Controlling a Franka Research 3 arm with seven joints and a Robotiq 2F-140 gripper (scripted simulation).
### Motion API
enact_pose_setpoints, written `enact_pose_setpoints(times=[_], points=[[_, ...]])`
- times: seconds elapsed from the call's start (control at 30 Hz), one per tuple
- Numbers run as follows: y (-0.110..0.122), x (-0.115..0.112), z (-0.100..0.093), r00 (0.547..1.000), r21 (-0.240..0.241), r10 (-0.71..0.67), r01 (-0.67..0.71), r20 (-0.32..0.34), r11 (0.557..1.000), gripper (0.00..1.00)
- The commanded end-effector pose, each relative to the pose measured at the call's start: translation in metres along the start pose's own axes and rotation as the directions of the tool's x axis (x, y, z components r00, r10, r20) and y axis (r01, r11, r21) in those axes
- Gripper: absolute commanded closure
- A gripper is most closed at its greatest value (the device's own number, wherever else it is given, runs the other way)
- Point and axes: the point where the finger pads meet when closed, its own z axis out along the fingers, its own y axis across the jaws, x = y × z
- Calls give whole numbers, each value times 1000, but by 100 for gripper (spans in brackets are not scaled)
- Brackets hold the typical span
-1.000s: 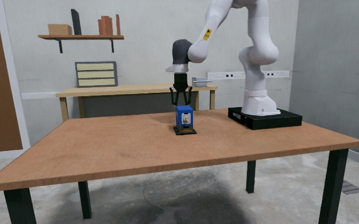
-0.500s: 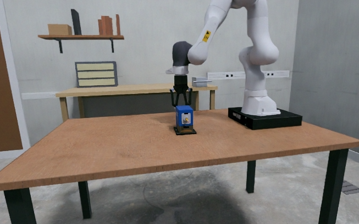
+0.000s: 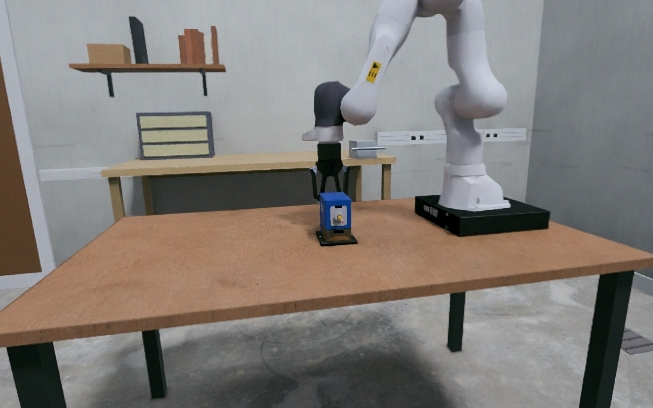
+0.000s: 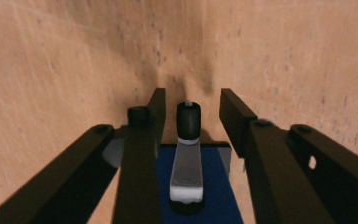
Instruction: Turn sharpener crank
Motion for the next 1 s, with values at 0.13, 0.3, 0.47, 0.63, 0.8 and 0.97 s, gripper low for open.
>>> enact_pose_setpoints(times=[0.13,0.3,0.47,0.63,0.8,0.97], points=[[-4,1,8,1000,10,-11,11,2,1000,61],[-4,1,12,1000,10,-11,11,2,1000,61],[-4,1,14,1000,10,-11,11,2,1000,61],[-4,1,15,1000,10,-11,11,2,1000,61],[-4,1,16,1000,10,-11,11,2,1000,61],[-4,1,16,1000,10,-11,11,2,1000,61]])
